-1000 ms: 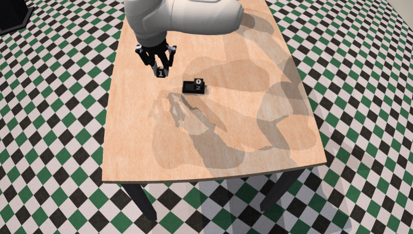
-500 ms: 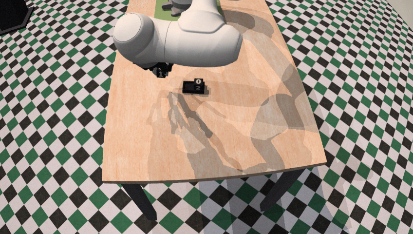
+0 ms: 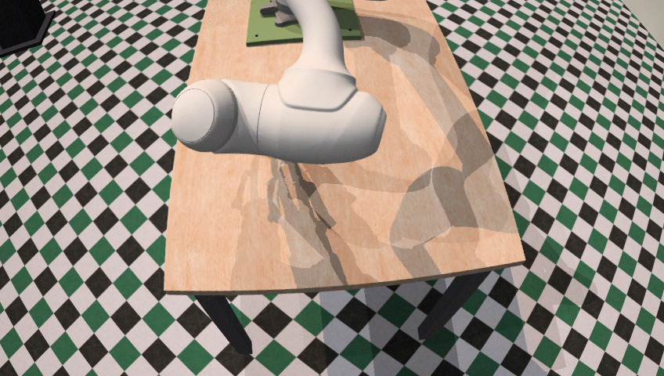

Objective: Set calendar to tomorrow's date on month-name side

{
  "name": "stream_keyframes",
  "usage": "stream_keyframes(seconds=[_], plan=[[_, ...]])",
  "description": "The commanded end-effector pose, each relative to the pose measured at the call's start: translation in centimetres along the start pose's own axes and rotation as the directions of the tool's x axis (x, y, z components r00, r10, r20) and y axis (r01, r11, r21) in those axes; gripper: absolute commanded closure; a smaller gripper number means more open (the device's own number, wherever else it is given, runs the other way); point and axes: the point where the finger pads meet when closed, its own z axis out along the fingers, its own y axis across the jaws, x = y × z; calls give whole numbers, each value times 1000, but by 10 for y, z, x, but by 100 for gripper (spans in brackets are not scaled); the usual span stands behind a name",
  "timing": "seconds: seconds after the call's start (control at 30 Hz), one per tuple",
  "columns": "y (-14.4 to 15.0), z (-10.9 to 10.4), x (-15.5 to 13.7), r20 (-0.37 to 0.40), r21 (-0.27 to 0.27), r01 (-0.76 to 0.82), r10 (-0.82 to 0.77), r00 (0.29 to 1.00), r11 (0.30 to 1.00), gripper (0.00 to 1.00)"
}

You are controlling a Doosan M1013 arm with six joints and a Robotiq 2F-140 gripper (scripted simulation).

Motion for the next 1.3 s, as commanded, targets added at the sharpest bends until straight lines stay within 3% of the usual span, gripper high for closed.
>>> stream_keyframes(seconds=[0.0, 1.27], plan=[[0, 0, 4, 45, 0, 0, 0, 999, 1000, 83], [0, 10, 13, 45, 0, 0, 0, 999, 1000, 83]])
